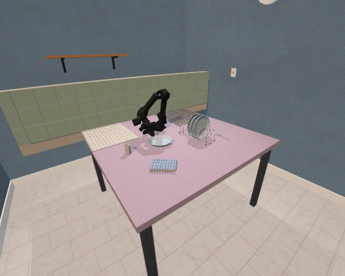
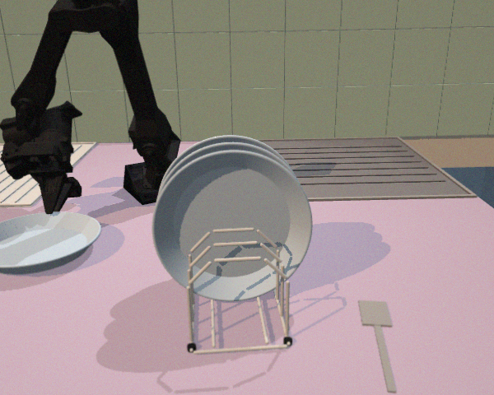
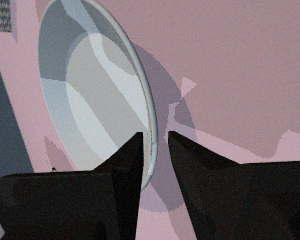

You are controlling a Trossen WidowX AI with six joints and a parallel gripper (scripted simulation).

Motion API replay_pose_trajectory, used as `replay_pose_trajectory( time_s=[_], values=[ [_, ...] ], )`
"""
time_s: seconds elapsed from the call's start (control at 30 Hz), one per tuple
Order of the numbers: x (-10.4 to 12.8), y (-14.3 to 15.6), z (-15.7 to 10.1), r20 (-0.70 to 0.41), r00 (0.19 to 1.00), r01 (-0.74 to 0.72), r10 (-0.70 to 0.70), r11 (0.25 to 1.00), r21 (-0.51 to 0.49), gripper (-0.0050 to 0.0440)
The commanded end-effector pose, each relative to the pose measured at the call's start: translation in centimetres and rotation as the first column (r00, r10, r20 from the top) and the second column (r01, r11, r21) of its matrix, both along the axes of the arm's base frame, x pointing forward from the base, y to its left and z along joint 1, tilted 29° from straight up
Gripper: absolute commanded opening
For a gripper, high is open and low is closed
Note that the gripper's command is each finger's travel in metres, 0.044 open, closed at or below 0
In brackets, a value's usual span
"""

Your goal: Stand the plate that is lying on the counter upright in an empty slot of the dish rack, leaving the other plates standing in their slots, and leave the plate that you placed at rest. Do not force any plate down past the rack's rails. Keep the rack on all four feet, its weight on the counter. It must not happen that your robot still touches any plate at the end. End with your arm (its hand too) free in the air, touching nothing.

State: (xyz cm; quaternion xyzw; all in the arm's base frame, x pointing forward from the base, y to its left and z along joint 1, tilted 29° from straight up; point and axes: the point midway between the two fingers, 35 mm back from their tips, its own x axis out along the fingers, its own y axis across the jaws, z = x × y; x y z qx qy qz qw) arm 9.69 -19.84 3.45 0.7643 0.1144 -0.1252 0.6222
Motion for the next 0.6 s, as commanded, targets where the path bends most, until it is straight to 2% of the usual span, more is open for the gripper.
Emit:
replay_pose_trajectory(
  time_s=[0.0,0.57],
  values=[
    [0.10,0.03,0.02,0.004,1.000,0.002,-0.002,1.000,0.001,0.0088],
    [0.38,0.02,-0.11,0.004,1.000,0.002,-0.002,1.000,0.001,0.0088]
  ],
)
